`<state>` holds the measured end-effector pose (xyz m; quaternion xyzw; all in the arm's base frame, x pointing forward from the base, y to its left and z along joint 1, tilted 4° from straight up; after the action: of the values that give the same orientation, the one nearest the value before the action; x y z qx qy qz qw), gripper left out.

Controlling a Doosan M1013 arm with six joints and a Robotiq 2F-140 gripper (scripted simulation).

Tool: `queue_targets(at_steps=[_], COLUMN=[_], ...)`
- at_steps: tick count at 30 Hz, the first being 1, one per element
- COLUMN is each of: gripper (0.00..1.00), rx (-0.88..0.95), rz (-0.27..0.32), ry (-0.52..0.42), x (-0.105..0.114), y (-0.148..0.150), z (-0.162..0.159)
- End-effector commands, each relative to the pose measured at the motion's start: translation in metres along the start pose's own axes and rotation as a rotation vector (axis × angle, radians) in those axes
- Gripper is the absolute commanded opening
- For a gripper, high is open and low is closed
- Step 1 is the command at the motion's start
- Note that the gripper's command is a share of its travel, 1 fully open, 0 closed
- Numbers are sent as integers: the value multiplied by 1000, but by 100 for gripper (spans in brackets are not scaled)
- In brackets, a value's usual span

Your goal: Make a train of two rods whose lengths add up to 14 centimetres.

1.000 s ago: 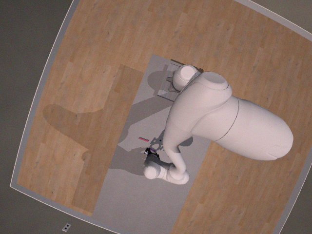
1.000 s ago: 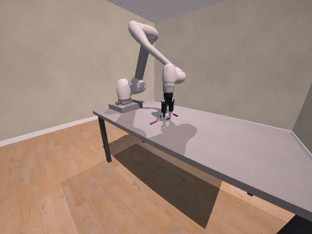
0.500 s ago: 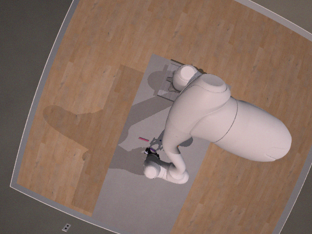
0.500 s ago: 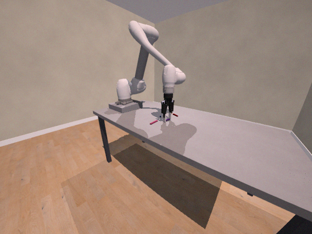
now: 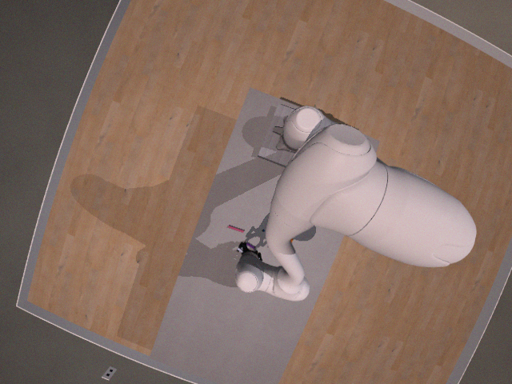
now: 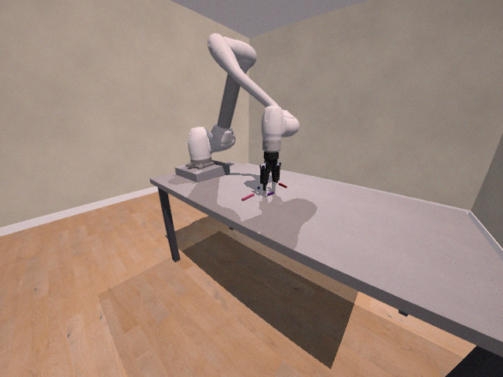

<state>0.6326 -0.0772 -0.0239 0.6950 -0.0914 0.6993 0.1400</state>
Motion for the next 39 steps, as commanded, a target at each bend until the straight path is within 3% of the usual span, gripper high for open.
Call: queue_targets(at_steps=[1, 31, 39], gripper=[36, 36, 43], rx=[0, 0, 0], rz=[0, 0, 0], ry=[0, 0, 0], x=[0, 0, 0], y=[0, 0, 0], z=[0, 0, 0])
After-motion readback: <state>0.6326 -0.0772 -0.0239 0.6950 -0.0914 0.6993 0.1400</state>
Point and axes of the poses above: the point where the finger pads meet when closed, its own x axis back along the fingers, its own y axis across the jaws, z = x × y, the point moved 1 cm from there along x, back along the fingers, and after that the axes turned 3 degrees about -x, right-handed, at the moved point
